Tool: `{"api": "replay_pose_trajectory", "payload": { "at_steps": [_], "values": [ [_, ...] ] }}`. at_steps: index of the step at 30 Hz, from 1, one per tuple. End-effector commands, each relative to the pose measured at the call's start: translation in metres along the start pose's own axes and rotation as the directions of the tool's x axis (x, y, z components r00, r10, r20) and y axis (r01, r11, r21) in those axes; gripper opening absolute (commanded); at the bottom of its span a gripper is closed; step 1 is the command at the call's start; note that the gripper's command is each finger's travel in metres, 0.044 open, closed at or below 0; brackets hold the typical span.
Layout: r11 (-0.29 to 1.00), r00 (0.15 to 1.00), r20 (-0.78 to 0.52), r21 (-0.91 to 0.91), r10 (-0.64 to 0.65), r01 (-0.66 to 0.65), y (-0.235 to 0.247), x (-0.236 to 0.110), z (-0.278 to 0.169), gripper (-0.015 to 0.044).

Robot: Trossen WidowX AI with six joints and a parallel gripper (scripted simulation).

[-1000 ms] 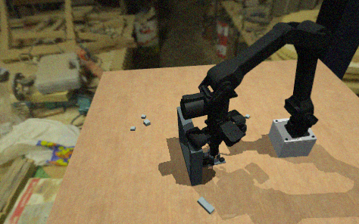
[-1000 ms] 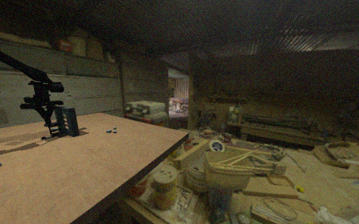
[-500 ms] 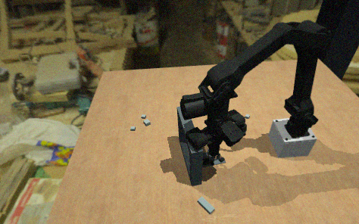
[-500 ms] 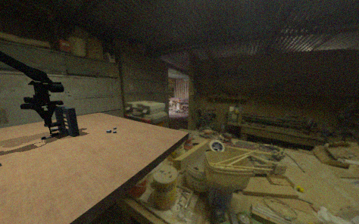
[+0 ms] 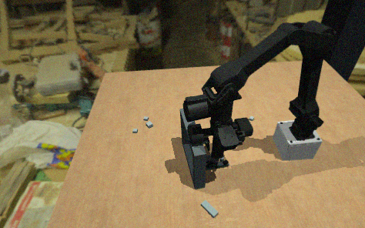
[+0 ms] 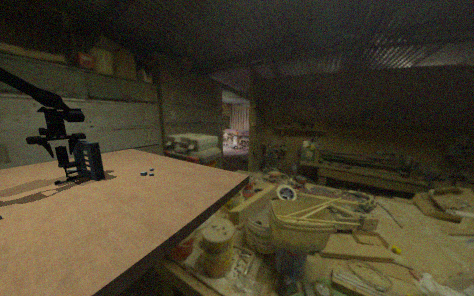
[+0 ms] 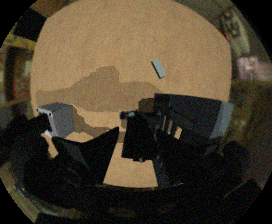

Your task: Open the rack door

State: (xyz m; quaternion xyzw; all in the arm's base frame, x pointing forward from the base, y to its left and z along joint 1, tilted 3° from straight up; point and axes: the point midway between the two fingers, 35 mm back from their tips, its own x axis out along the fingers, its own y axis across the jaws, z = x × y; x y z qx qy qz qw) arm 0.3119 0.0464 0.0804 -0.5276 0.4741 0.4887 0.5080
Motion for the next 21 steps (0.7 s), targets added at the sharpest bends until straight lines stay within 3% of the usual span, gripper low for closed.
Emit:
{"api": "replay_pose_trajectory", "payload": {
  "at_steps": [1, 10, 21],
  "values": [
    [0.986, 1.000, -0.005, 0.165, 0.001, 0.000, 0.0002, 0.0008, -0.0010, 0.0291],
    [0.818, 1.000, -0.005, 0.575, 0.001, 0.002, 0.0001, 0.0008, -0.0010, 0.0291],
    [0.402, 1.000, -0.005, 0.916, 0.001, 0.004, 0.0001, 0.0007, -0.0010, 0.0291]
  ]
}}
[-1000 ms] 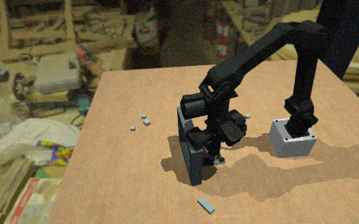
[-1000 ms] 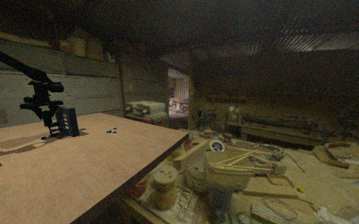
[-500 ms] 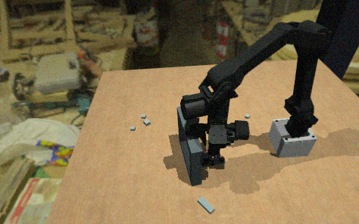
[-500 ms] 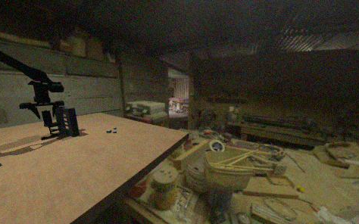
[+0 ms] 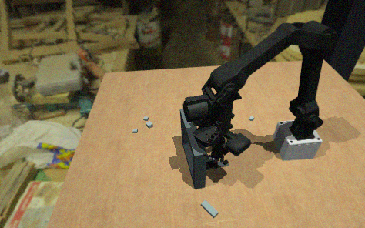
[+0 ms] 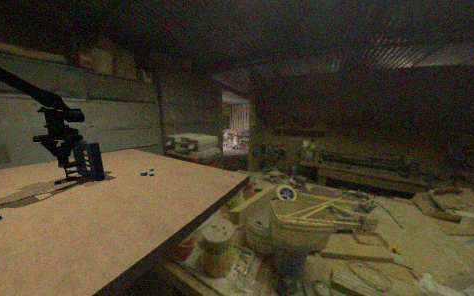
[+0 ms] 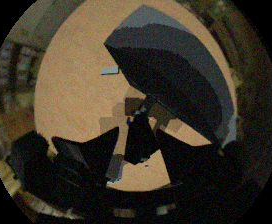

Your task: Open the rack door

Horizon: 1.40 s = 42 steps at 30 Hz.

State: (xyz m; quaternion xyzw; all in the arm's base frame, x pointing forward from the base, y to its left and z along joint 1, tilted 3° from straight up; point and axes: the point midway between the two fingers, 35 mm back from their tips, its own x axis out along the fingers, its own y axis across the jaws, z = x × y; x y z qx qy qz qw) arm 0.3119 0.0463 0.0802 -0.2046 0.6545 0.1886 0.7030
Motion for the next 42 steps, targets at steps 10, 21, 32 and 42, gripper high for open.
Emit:
{"api": "replay_pose_trajectory", "payload": {
  "at_steps": [10, 21, 32, 42],
  "values": [
    [0.819, 1.000, -0.004, 0.574, -0.005, 0.006, -0.0008, 0.0006, -0.0005, 0.0291],
    [0.403, 1.000, -0.004, 0.915, -0.005, 0.005, -0.0008, 0.0006, -0.0005, 0.0291],
    [-0.130, 1.000, -0.004, 0.991, -0.005, 0.003, -0.0008, 0.0006, -0.0006, 0.0291],
    [-0.579, 1.000, -0.004, 0.815, -0.005, 0.000, -0.0008, 0.0006, -0.0006, 0.0291]
  ]
}}
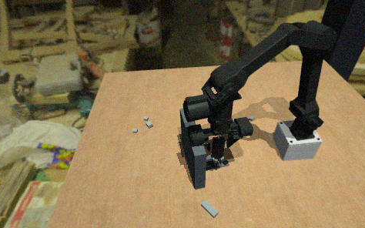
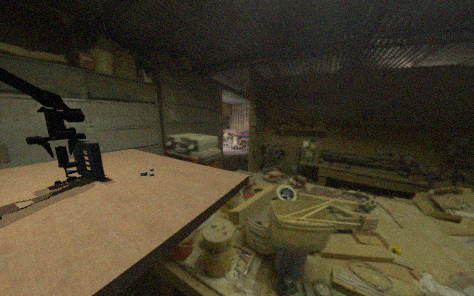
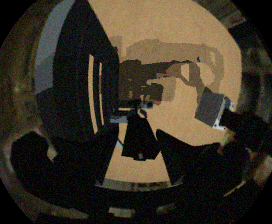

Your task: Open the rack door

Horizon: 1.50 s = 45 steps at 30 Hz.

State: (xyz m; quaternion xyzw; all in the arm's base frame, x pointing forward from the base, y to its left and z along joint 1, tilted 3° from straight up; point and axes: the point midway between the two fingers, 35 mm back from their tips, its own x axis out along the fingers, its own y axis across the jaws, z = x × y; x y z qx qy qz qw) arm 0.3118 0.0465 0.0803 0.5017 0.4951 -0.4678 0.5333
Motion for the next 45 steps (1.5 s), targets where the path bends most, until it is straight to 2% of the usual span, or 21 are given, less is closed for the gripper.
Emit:
{"api": "replay_pose_trajectory", "payload": {
  "at_steps": [1, 6, 45],
  "values": [
    [0.991, 1.000, 0.007, 0.137, -0.001, 0.000, -0.0001, 0.0007, 0.0011, 0.0291],
    [0.989, 1.000, 0.007, 0.145, -0.001, 0.000, -0.0001, 0.0007, 0.0011, 0.0291],
    [0.989, 1.000, 0.007, 0.145, -0.001, 0.000, -0.0001, 0.0007, 0.0011, 0.0031]
  ]
}}
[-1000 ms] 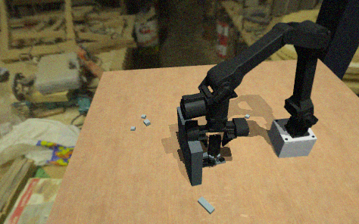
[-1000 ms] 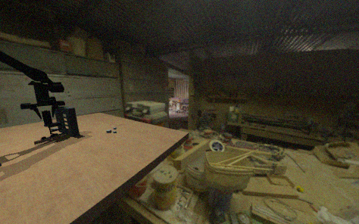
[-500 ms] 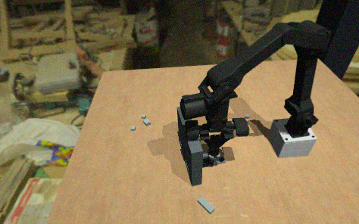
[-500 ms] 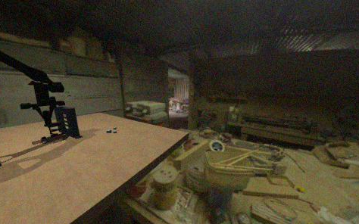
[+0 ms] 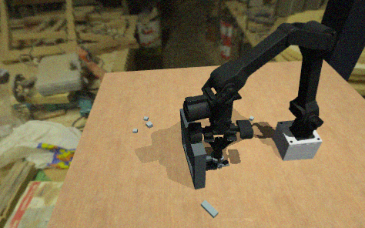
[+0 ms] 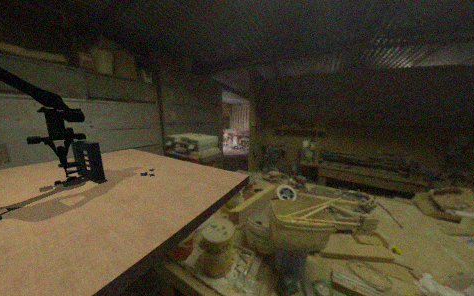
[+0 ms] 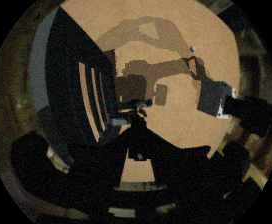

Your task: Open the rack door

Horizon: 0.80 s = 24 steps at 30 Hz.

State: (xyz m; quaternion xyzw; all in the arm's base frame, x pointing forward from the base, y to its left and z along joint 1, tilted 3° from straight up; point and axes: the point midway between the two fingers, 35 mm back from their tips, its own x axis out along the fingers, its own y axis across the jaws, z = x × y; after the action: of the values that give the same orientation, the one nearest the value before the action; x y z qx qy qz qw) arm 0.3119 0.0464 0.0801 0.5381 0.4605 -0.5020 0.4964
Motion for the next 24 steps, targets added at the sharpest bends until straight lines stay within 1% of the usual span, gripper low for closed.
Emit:
{"api": "replay_pose_trajectory", "payload": {
  "at_steps": [1, 6, 15, 24],
  "values": [
    [1.000, 1.000, 0.006, 0.003, 0.000, 0.000, 0.000, 0.001, 0.001, 0.0024],
    [1.000, 1.000, 0.006, -0.010, 0.000, 0.000, 0.000, 0.001, 0.001, 0.0019],
    [0.982, 1.000, 0.007, -0.188, 0.000, 0.001, -0.006, 0.000, 0.005, 0.0019],
    [0.932, 1.000, 0.007, -0.362, -0.001, 0.003, -0.013, 0.000, 0.011, 0.0019]
  ]
}}
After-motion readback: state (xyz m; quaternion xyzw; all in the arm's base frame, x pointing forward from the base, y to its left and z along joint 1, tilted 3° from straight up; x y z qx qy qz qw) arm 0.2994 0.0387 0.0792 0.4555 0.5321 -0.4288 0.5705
